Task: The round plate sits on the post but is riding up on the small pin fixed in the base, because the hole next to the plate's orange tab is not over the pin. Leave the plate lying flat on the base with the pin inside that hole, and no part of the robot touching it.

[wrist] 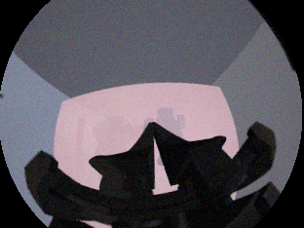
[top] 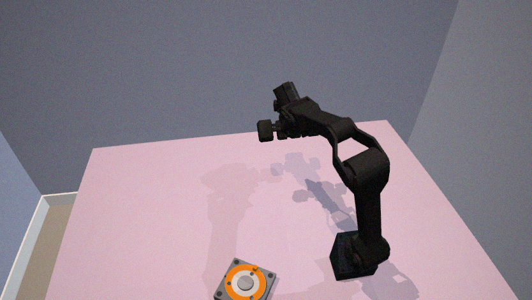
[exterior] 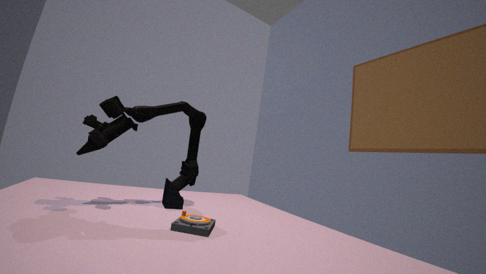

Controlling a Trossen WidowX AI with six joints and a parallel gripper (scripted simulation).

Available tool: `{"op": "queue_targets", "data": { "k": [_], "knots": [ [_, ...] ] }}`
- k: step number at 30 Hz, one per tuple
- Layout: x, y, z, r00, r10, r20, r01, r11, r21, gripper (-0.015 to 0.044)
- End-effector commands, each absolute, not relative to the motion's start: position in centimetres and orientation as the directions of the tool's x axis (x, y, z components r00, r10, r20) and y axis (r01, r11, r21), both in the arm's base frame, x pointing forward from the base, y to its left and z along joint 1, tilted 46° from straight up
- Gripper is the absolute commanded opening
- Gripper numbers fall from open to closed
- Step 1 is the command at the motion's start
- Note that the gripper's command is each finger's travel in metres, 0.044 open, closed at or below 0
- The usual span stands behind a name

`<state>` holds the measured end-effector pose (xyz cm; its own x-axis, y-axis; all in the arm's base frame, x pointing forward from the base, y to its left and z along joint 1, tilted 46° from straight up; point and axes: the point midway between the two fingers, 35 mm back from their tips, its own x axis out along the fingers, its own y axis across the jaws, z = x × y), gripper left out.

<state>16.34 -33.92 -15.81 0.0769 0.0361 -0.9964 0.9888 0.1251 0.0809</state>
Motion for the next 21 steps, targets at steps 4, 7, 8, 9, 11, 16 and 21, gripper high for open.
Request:
{"op": "queue_targets", "data": {
  "k": [4,7,8,9,11,16,21],
  "knots": [
    [22.6,-25.9,-11.4,0.133,0.233,-0.963,0.828,0.507,0.238,0.0000],
    [25.1,-20.5,-8.3,0.134,0.352,-0.926,0.655,0.670,0.350,0.0000],
    [25.6,-18.9,-7.4,0.130,0.385,-0.914,0.601,0.703,0.381,0.0000],
    [26.1,-17.3,-6.5,0.124,0.418,-0.900,0.542,0.731,0.414,0.0000],
    [26.5,-15.3,-5.4,0.114,0.458,-0.882,0.466,0.759,0.454,0.0000],
    [26.8,-6.8,-0.4,0.045,0.609,-0.792,0.140,0.781,0.609,0.0000],
    [25.8,-1.5,2.9,-0.023,0.695,-0.719,-0.072,0.716,0.694,0.0000]
  ]
}}
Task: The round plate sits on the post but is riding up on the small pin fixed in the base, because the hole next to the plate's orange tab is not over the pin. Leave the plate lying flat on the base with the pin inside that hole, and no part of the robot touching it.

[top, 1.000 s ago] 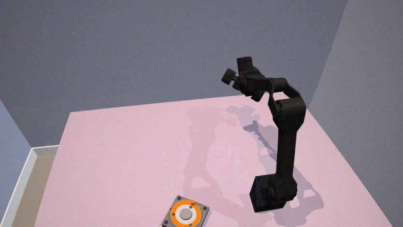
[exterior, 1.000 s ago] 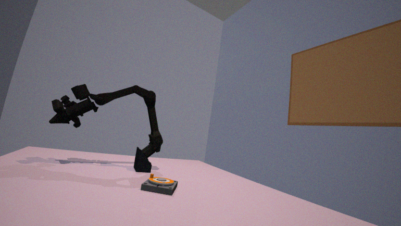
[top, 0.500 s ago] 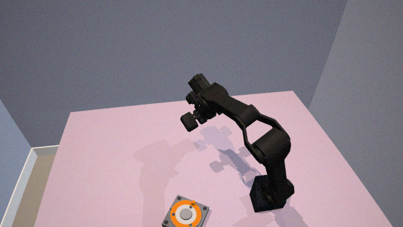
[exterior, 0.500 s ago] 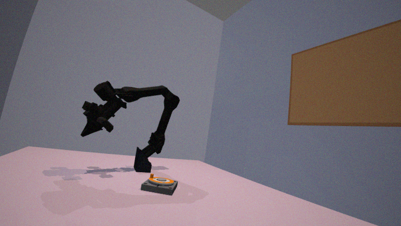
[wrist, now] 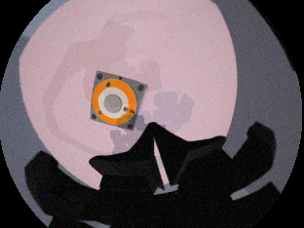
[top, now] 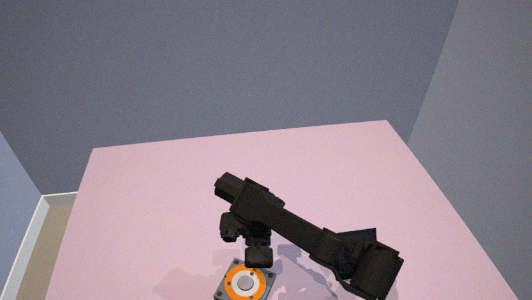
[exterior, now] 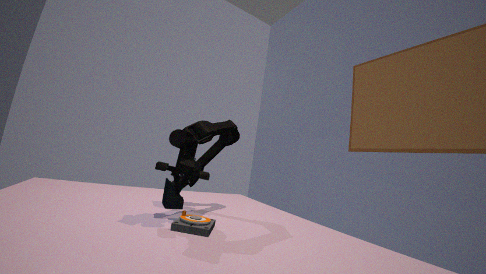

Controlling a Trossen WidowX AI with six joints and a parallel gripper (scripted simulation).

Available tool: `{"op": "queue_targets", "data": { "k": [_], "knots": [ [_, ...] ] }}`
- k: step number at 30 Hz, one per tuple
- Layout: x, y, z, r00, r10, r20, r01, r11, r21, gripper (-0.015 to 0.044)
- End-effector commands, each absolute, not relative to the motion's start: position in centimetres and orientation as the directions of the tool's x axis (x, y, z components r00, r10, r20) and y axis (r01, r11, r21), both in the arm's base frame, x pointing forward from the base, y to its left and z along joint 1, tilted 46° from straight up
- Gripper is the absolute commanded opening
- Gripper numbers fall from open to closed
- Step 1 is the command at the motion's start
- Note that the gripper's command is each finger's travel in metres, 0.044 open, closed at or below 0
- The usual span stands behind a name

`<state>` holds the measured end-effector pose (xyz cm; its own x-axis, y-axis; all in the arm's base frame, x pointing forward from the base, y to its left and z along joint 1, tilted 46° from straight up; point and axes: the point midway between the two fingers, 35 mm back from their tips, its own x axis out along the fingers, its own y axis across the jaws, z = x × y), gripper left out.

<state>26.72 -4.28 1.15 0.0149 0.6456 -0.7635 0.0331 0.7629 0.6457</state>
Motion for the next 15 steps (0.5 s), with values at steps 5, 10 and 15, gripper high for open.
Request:
{"op": "queue_targets", "data": {
  "k": [5,10,15],
  "knots": [
    [25.6,-0.6,3.4,-0.037,0.709,-0.704,-0.110,0.697,0.708,0.0000],
    [25.8,-0.3,2.7,-0.037,0.709,-0.704,-0.110,0.698,0.708,0.0000],
    [25.7,1.7,0.8,-0.036,0.709,-0.704,-0.111,0.697,0.708,0.0000]
  ]
}}
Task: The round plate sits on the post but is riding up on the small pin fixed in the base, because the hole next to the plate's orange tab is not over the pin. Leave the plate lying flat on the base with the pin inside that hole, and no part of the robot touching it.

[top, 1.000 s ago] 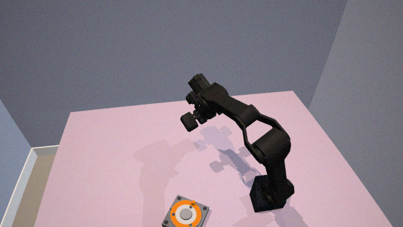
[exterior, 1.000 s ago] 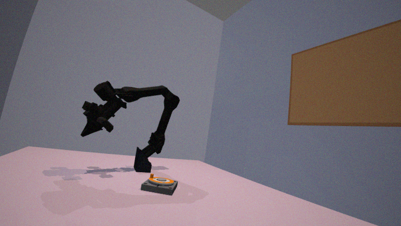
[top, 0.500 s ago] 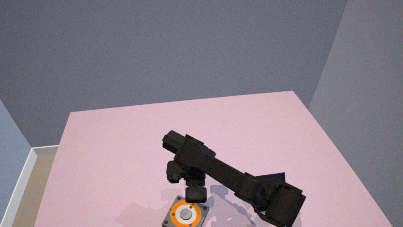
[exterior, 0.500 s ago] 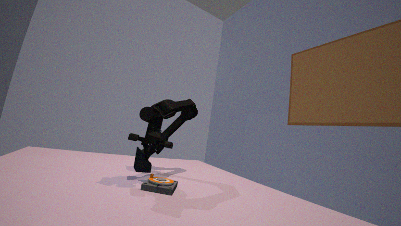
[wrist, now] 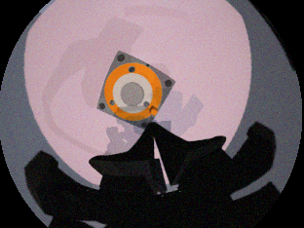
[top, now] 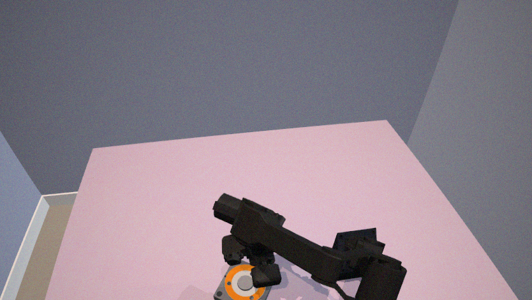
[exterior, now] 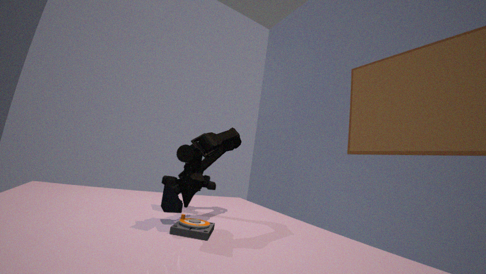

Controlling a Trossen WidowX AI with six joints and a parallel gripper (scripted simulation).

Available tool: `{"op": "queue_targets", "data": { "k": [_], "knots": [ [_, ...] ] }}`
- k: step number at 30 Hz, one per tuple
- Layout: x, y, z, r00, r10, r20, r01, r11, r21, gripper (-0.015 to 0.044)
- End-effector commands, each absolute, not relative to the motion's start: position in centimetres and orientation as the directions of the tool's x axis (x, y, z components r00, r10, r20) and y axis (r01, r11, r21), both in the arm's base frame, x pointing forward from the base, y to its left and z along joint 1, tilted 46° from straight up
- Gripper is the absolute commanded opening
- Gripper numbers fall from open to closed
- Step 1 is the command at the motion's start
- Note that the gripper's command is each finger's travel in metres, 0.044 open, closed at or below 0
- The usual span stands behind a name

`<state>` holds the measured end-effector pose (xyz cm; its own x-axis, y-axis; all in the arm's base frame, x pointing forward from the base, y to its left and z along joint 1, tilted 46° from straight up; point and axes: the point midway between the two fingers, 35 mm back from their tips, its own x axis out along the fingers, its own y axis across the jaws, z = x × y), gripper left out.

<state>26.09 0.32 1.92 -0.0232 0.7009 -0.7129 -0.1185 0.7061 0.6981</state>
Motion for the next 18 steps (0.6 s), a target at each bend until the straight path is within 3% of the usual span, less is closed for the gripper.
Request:
{"op": "queue_targets", "data": {
  "k": [1,18],
  "knots": [
    [25.7,2.0,0.5,-0.036,0.710,-0.704,-0.111,0.697,0.708,0.0000],
    [26.4,2.1,-0.7,-0.036,0.710,-0.703,-0.111,0.696,0.709,0.0000]
  ]
}}
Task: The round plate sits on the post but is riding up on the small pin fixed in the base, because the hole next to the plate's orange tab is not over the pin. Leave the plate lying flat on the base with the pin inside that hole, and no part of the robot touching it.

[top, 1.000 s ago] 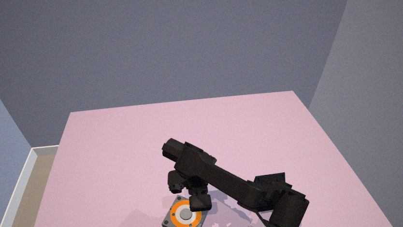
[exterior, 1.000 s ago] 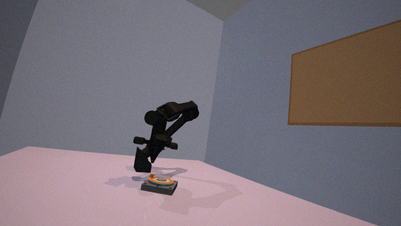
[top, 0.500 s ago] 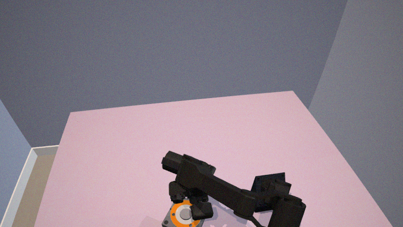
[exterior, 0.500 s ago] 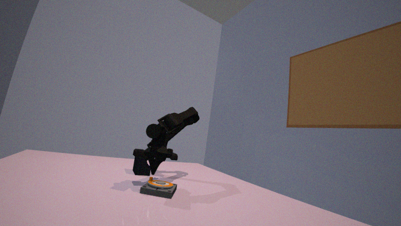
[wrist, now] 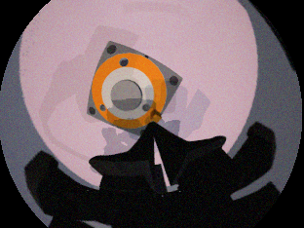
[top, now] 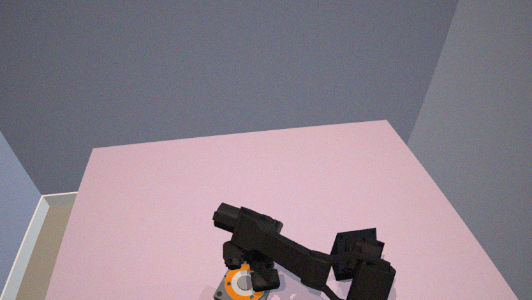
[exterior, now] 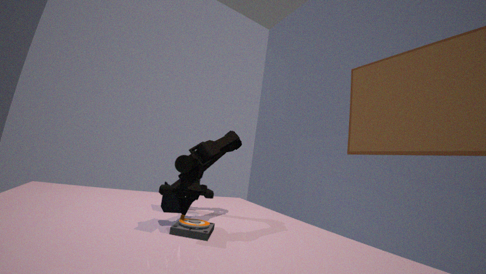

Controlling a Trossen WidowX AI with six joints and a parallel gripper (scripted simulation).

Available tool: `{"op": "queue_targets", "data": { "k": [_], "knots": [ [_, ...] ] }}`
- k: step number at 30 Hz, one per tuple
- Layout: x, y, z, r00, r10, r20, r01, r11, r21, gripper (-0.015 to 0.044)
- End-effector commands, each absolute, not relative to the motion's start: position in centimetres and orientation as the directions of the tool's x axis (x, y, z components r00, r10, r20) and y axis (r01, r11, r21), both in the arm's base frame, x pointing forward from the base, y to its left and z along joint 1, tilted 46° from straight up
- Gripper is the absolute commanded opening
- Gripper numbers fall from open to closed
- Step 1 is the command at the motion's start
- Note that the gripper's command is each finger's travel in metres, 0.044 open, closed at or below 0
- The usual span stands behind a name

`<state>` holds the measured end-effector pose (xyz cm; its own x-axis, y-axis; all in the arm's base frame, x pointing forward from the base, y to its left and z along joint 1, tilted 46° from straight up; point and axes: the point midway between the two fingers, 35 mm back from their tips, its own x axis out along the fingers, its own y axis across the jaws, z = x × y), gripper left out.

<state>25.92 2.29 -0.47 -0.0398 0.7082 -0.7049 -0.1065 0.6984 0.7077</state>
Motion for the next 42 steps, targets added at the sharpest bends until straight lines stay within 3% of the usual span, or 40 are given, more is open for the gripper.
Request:
{"op": "queue_targets", "data": {
  "k": [1,42],
  "knots": [
    [26.49,2.06,-0.82,-0.036,0.710,-0.703,-0.111,0.696,0.709,0.0000],
    [27.28,1.76,-1.31,-0.036,0.710,-0.703,-0.112,0.696,0.709,0.0000]
  ]
}}
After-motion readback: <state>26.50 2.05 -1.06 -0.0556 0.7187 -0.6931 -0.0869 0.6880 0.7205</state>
